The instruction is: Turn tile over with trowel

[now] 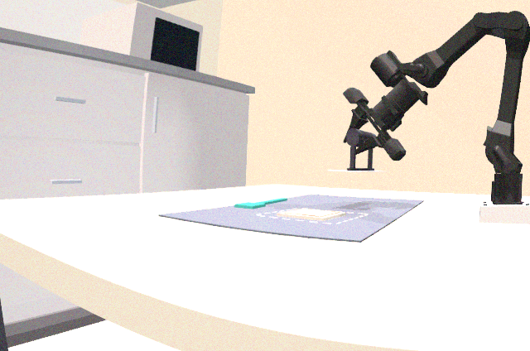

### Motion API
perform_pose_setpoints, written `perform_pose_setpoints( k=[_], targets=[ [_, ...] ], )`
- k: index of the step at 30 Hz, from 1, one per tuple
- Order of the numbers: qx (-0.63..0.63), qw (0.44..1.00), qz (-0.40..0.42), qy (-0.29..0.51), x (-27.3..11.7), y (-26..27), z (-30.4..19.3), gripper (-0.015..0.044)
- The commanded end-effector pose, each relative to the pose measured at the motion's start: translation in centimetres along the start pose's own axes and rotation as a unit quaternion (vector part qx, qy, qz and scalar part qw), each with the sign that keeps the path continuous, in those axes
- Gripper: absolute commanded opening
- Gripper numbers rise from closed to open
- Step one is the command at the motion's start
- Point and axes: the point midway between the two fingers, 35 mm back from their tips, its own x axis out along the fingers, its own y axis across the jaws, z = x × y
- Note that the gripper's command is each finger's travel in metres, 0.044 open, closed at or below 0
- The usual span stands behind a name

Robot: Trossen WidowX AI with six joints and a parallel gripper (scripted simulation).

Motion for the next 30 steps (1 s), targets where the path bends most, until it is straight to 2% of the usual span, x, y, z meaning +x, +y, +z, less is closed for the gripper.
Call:
perform_pose_setpoints(
  k=[1, 30],
  targets=[
    [-0.003, 1.0, 0.01, 0.002, -0.16, 0.7, -0.01, 0.0],
    [-0.002, 1.0, 0.005, 0.001, -0.09, 0.35, -0.01, 0.0]
  ],
)
